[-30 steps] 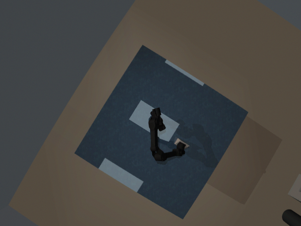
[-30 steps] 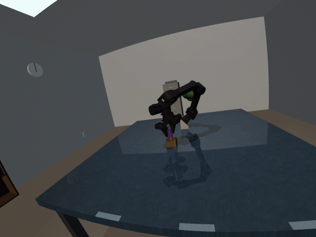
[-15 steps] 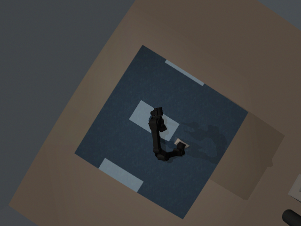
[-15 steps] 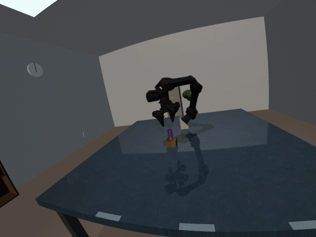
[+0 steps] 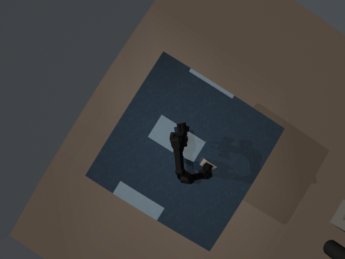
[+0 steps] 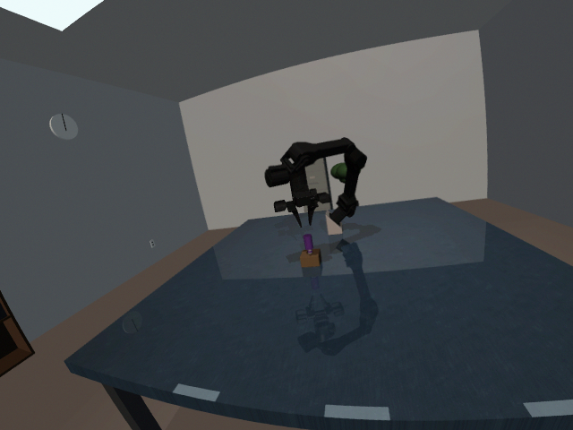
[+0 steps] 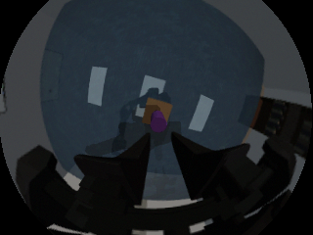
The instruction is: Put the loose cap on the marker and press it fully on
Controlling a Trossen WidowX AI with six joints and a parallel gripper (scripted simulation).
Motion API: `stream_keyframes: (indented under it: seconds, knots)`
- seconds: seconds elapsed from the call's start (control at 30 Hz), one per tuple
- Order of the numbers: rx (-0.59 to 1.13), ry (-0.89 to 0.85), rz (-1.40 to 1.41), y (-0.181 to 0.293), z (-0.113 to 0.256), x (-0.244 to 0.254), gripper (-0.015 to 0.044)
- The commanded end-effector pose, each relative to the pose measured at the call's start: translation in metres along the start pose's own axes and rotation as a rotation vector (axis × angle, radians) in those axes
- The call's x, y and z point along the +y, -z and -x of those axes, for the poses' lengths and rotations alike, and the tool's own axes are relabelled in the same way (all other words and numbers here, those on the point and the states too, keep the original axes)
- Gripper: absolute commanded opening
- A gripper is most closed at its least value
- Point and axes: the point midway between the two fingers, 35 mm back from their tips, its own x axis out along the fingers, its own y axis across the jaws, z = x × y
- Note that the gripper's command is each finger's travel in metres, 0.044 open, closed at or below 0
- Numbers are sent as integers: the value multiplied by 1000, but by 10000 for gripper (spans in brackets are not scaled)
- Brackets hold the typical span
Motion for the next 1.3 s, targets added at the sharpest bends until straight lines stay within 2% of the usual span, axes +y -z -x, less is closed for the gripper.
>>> stream_keyframes:
  seconds: [0.0, 0.07, 0.47, 1.27]
  knots:
    - [-3, -2, -294, 0, -3, 0, 46]
    - [-3, -2, -294, 0, -3, 0, 0]
    - [-3, -2, -294, 0, -7, 0, 0]
    - [-3, -3, -293, 0, -40, 1, 0]
